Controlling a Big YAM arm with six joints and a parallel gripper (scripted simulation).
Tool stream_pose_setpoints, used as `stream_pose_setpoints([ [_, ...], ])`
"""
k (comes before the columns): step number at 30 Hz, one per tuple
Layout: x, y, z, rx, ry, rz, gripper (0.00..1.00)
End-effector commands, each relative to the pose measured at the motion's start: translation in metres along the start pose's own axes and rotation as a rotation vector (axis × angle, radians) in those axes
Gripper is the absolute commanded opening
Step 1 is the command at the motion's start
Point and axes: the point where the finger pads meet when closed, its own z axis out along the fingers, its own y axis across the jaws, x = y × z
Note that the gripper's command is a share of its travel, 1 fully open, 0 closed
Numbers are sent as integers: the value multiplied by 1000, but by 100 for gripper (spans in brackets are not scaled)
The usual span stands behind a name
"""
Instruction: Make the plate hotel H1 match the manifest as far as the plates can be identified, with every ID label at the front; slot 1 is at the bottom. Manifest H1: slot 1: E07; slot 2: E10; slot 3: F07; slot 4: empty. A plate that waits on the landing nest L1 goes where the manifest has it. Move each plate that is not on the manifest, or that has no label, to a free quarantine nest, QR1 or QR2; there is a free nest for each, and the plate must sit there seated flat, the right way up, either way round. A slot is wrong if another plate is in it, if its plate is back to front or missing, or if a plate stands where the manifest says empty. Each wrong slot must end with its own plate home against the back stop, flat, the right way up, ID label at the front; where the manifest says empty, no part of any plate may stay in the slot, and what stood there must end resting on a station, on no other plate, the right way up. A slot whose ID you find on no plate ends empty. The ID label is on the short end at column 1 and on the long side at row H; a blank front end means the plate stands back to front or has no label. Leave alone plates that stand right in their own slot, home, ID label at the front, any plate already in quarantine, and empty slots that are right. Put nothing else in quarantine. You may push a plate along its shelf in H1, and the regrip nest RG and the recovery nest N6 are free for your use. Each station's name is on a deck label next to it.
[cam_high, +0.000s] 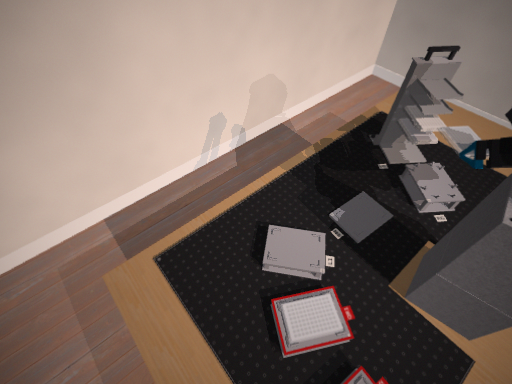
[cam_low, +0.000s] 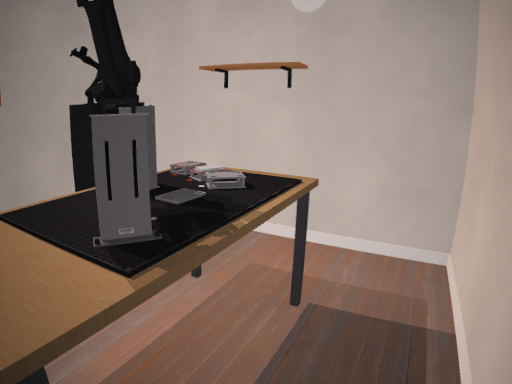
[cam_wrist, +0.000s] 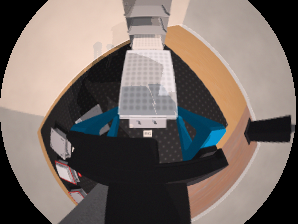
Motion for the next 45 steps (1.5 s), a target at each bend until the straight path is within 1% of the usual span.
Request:
stream_pose_setpoints([
  [1, -2, 8, -10, -13, 4, 3, 86],
  [17, -12, 7, -18, -11, 0, 3, 86],
  [18, -14, 1, -15, 1, -10, -4, 86],
  [20, -14, 1, -15, 1, -10, -4, 86],
  [21, -12, 7, -18, -11, 0, 3, 86],
  [23, -12, 7, -18, -11, 0, 2, 86],
  [24, -17, 5, -17, -3, -19, -6, 86],
  [25, -17, 4, -16, -2, -22, -9, 86],
  [27, -12, 6, -14, -8, -8, -2, 86],
  [31, -11, 5, -12, -8, -7, -1, 86],
  [37, -14, 4, -12, -4, -16, -5, 86],
  [39, -17, 2, -7, -4, -10, -1, 86],
  [41, -21, 1, -6, -1, -18, -4, 86],
  [45, -24, 1, -4, -1, -18, -4, 86],
])
